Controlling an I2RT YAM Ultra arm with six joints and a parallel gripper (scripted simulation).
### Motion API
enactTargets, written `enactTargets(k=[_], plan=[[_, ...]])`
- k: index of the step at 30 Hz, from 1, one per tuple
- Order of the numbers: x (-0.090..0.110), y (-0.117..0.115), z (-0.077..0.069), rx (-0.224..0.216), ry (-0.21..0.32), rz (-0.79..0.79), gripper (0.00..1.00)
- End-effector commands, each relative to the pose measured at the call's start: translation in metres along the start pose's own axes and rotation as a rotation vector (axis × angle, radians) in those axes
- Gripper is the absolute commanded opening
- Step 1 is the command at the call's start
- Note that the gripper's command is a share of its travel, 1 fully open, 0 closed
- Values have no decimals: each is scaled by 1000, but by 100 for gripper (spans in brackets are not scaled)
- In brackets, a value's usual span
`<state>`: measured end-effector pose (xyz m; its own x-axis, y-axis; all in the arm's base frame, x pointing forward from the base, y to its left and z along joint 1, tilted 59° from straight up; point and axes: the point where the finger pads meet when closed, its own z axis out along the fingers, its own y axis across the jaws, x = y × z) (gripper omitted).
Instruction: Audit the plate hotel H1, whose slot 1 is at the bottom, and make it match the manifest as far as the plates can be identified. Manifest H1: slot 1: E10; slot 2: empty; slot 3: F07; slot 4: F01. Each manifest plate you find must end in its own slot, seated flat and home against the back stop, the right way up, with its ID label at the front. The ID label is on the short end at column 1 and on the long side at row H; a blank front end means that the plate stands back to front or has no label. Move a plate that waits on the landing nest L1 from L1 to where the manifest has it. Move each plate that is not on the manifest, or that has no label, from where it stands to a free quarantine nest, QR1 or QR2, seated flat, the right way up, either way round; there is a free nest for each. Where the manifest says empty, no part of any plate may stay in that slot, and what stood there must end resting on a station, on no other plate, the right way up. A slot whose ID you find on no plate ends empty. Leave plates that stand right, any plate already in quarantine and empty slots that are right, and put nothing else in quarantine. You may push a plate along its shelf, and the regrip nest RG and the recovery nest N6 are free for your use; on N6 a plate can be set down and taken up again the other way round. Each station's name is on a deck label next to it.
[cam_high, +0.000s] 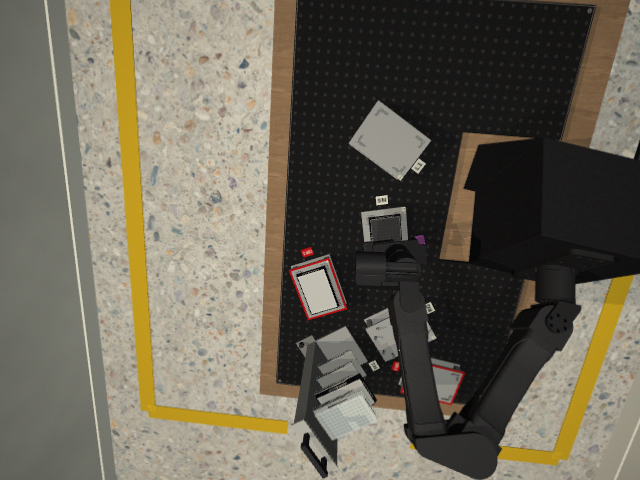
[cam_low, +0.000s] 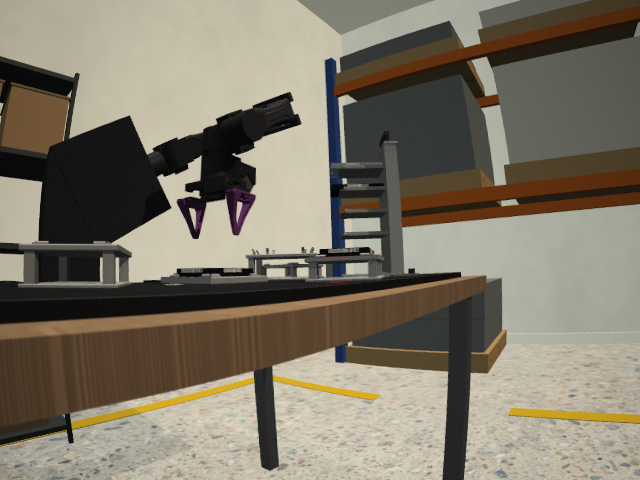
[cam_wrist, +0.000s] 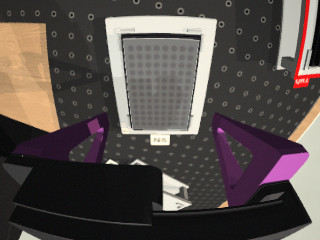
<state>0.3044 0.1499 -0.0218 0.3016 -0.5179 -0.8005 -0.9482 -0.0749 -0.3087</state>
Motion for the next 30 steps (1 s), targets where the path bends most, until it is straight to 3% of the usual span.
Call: enactTargets(k=[1,30], plan=[[0,-2,-3,5,2,4,100],[0,-2,31,5,2,4,100]])
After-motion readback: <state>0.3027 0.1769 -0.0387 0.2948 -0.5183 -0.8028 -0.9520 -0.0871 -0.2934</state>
